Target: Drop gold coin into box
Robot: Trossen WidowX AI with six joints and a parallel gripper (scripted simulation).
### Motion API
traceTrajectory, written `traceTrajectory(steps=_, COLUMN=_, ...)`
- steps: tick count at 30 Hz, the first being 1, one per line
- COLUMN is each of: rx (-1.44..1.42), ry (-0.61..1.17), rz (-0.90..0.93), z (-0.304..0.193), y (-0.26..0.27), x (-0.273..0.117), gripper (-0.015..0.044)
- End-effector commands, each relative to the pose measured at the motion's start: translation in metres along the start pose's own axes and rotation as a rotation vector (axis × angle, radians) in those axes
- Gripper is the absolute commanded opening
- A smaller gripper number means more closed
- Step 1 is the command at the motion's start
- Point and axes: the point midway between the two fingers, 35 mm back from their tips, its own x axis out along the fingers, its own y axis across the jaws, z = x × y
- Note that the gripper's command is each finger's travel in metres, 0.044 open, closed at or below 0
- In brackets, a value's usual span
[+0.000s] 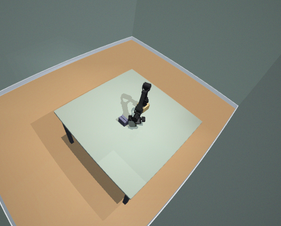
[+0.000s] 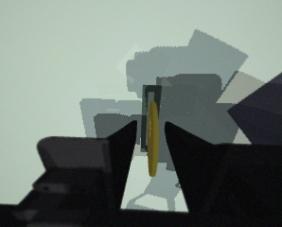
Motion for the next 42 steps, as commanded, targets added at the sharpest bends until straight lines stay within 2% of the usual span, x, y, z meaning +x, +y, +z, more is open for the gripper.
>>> traceTrajectory(steps=1, rx=-0.006, ry=0.002, rz=0.004, z=-0.002, y=0.001, x=0.003, gripper=0.0082)
traceTrajectory(steps=4, rx=-0.006, ry=0.002, rz=0.004, z=-0.002, y=0.001, x=0.003, gripper=0.0003)
traceTrajectory(steps=5, rx=-0.006, ry=0.002, rz=0.004, z=-0.002, y=0.001, x=0.003, gripper=0.0)
traceTrajectory(steps=17, rx=-0.006, ry=0.001, rz=0.004, z=-0.001, y=0.001, x=0.002, gripper=0.0)
traceTrajectory(steps=42, rx=-0.006, ry=0.001, rz=0.004, z=0.003, y=-0.001, x=-0.058, gripper=0.0)
